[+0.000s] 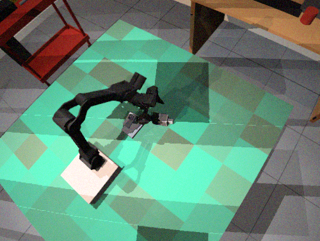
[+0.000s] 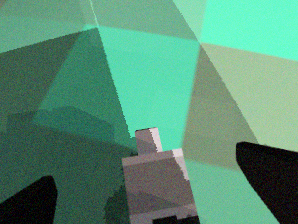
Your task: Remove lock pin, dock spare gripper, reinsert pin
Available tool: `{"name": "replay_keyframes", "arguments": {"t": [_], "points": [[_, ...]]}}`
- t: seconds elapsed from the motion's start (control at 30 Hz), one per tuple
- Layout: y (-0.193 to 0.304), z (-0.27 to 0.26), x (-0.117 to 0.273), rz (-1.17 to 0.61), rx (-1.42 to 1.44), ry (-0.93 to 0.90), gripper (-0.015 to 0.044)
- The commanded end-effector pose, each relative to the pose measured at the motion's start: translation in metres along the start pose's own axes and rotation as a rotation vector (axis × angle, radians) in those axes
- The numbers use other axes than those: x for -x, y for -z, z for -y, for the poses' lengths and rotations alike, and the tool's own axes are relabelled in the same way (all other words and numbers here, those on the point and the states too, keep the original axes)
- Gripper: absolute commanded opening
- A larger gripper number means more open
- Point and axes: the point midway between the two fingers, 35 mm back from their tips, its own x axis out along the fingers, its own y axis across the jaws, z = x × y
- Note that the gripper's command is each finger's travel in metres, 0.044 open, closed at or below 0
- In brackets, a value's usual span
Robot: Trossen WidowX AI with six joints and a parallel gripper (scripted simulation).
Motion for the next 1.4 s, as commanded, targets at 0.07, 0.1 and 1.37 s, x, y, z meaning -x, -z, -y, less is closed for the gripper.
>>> {"name": "replay_keyframes", "arguments": {"t": [0.07, 0.1, 1.37], "points": [[0.022, 0.006, -0.018, -0.005, 0.004, 0.012, 0.044], [0.022, 0.006, -0.019, -0.005, 0.004, 0.012, 0.044], [0.067, 0.007, -0.059, -0.005, 0.004, 0.012, 0.044]]}}
